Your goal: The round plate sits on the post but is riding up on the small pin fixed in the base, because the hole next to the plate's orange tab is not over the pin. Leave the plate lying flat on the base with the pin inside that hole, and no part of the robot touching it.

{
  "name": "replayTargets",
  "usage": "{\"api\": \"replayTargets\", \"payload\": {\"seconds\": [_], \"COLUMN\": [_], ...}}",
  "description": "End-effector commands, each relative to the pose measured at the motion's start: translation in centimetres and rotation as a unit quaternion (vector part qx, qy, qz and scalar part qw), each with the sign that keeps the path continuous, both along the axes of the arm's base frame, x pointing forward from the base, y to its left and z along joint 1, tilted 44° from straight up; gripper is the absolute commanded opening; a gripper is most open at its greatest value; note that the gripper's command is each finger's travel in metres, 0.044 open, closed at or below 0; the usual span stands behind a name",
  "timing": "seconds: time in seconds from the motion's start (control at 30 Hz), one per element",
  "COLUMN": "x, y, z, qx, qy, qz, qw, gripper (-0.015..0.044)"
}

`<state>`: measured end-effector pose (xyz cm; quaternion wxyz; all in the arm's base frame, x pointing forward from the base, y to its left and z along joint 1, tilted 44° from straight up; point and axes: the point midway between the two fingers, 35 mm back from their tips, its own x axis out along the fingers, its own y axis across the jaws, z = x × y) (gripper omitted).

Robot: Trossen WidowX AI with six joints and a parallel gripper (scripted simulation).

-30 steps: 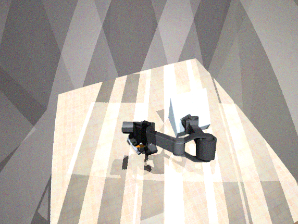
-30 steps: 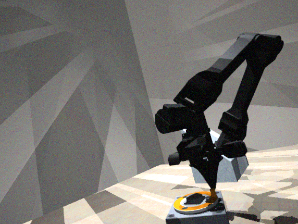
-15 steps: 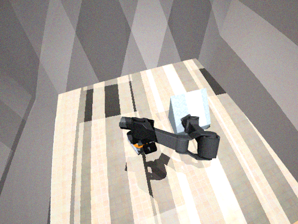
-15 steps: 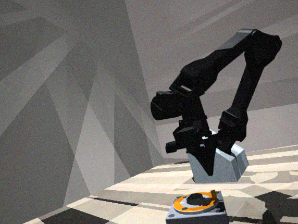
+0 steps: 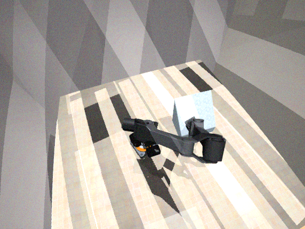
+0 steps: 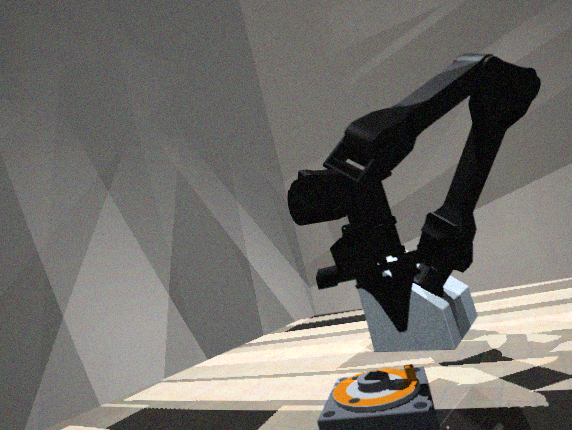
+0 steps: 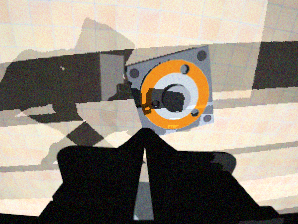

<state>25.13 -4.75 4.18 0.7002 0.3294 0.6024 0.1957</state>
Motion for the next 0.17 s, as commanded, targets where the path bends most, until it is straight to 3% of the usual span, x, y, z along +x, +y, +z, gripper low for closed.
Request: {"api": "replayTargets", "payload": {"seconds": [0.0,0.13], "x": [0.02,0.02], "y": [-0.01,-0.01], "z": [-0.02,-0.02], "qx": [0.0,0.0], "qy": [0.0,0.0], "qz": [-0.001,-0.001], "qw": [1.0,1.0], "gripper": [0.0,0.0]}}
